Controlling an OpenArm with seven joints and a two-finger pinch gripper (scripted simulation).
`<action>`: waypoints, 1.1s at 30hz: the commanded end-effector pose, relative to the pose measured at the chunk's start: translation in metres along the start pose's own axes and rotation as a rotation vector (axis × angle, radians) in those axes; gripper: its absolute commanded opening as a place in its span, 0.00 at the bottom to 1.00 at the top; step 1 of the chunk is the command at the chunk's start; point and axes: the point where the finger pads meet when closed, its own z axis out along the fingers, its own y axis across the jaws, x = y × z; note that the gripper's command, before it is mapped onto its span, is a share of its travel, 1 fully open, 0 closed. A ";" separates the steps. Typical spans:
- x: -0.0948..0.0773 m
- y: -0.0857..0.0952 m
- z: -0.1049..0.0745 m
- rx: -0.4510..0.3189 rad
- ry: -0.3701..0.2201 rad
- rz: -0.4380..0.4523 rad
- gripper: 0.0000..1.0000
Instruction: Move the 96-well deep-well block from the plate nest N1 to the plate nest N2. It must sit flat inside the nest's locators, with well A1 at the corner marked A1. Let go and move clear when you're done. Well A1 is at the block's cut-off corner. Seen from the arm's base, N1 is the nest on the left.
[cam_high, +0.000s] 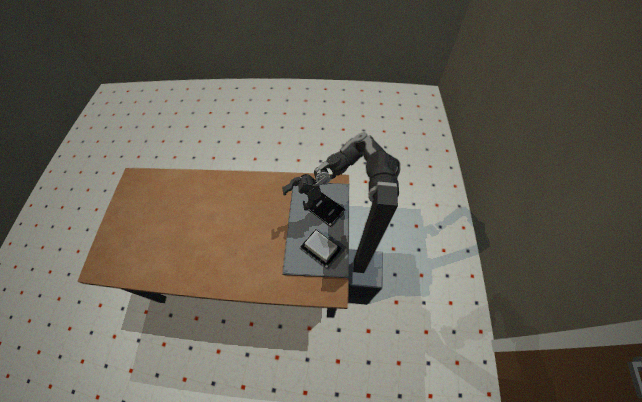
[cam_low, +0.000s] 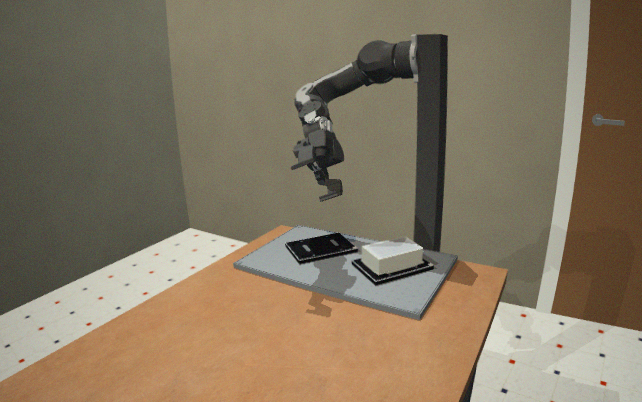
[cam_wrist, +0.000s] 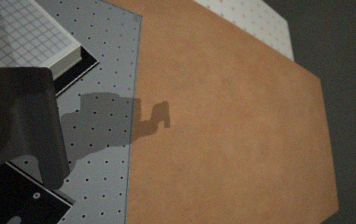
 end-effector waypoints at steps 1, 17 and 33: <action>0.008 -0.012 0.002 0.063 0.003 -0.048 0.77; 0.025 -0.042 0.008 0.220 0.001 -0.177 0.77; 0.042 -0.074 0.013 0.383 -0.003 -0.306 0.77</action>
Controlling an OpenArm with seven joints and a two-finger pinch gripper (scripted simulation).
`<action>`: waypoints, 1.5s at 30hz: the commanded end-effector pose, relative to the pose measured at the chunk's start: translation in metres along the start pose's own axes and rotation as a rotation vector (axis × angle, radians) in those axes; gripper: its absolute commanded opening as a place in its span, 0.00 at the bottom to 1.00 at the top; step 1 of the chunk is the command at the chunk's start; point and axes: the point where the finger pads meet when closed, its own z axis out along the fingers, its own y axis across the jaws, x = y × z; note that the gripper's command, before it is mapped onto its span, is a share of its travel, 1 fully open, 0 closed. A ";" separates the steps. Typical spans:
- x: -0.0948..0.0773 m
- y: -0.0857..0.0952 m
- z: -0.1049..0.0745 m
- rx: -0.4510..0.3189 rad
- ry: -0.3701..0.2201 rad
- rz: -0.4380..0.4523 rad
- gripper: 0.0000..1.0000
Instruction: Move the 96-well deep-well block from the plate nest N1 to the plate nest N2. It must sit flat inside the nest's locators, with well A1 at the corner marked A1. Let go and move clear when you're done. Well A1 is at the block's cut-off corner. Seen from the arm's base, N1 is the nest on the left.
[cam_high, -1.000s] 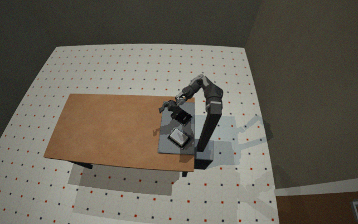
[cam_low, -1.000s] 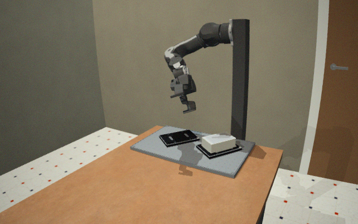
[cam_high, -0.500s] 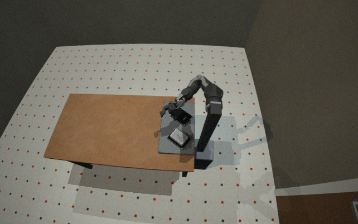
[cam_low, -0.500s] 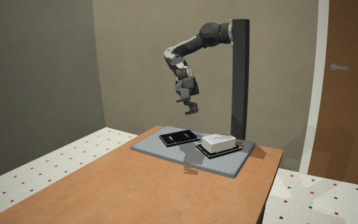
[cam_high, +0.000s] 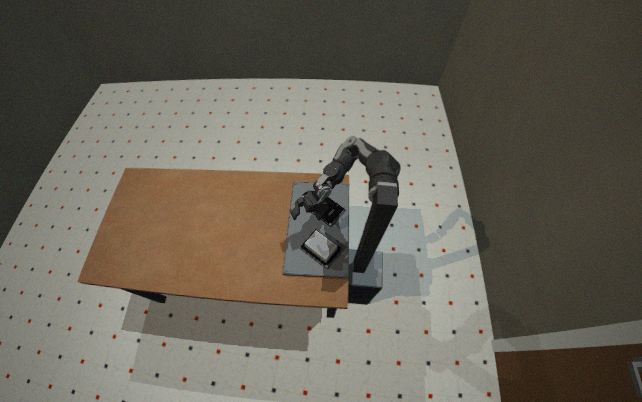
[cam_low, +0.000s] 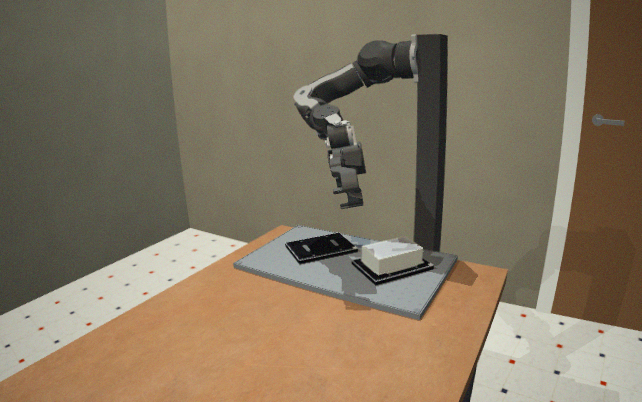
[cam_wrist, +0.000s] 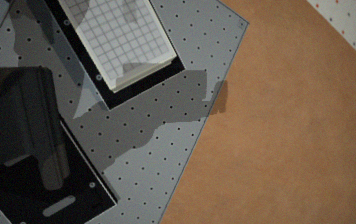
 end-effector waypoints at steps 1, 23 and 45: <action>0.006 -0.004 0.003 0.037 -0.001 -0.033 0.77; 0.063 -0.052 0.039 0.402 -0.007 -0.319 0.77; 0.093 -0.079 0.058 0.603 -0.013 -0.474 0.77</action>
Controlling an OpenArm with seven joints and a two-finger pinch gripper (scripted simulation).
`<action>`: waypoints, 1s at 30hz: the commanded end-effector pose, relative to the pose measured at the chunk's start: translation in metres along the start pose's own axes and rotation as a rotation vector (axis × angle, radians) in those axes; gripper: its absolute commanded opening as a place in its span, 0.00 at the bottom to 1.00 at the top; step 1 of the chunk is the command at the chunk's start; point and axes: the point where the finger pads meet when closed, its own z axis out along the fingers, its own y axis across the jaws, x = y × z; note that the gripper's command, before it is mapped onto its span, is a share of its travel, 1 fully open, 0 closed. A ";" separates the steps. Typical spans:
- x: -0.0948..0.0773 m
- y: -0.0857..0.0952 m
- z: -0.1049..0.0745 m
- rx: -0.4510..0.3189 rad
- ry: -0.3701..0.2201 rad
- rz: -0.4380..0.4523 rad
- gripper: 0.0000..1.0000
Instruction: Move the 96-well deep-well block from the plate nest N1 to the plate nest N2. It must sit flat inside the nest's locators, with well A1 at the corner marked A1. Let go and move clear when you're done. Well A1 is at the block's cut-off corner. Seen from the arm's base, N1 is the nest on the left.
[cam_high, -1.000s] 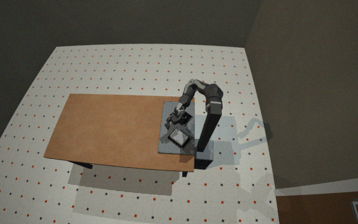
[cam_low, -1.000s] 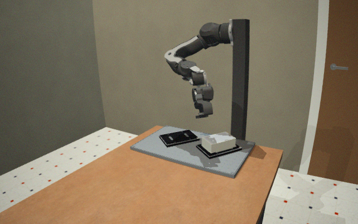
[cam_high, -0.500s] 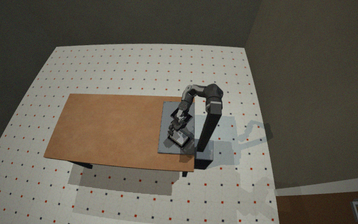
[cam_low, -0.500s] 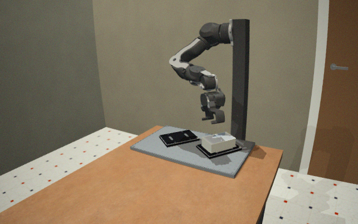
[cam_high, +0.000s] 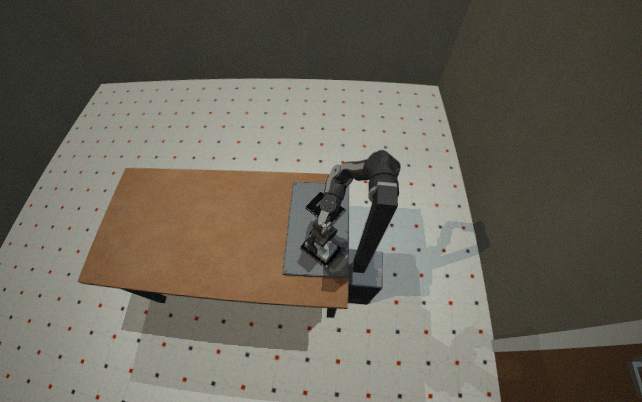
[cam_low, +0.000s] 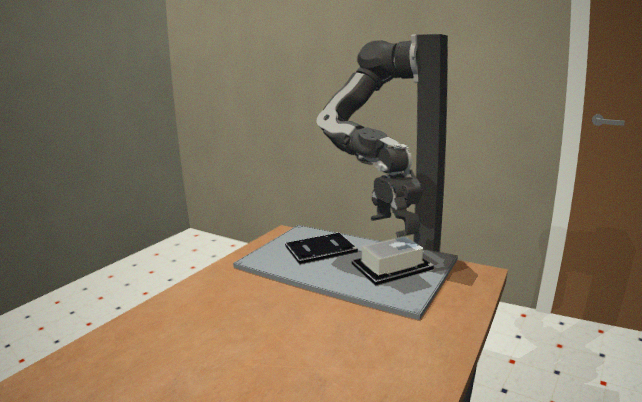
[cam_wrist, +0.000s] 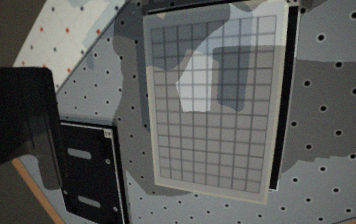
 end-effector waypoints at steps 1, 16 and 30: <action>0.004 0.003 -0.002 -0.005 0.007 -0.013 0.77; 0.012 0.003 0.004 0.024 0.006 -0.036 0.77; 0.005 0.002 -0.001 0.024 0.006 -0.036 0.77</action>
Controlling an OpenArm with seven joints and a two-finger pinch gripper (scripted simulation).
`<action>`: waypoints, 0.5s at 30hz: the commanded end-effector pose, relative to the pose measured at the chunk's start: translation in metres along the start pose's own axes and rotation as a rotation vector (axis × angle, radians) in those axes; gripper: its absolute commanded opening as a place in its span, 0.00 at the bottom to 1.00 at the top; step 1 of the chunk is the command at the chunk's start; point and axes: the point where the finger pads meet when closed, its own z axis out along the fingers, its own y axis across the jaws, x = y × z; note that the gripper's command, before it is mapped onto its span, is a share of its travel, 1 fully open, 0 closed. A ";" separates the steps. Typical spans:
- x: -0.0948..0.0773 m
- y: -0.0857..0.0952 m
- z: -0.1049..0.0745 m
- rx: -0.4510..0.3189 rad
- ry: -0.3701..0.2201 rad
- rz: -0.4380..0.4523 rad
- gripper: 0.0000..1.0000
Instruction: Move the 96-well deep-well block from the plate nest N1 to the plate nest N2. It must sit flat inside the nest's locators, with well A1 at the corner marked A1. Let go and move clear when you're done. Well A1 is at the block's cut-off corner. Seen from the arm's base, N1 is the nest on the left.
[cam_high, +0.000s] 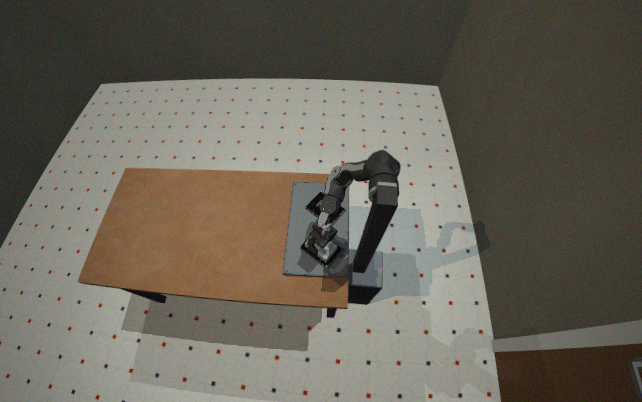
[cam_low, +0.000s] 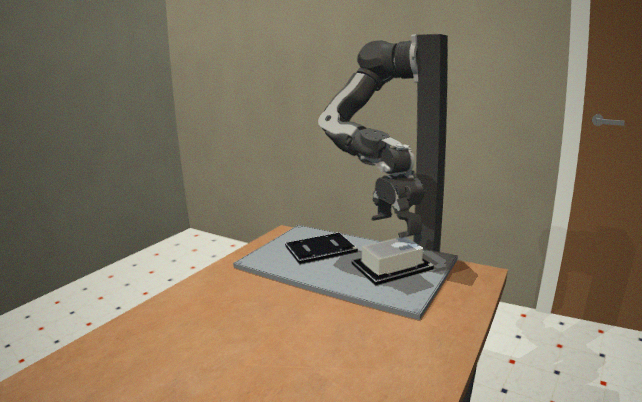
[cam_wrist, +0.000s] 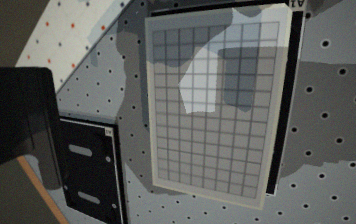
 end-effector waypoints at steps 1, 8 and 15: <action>0.002 0.000 -0.001 0.001 0.009 -0.005 0.77; 0.002 0.000 -0.001 0.001 0.009 -0.005 0.77; 0.000 0.000 -0.004 0.001 0.009 -0.005 0.77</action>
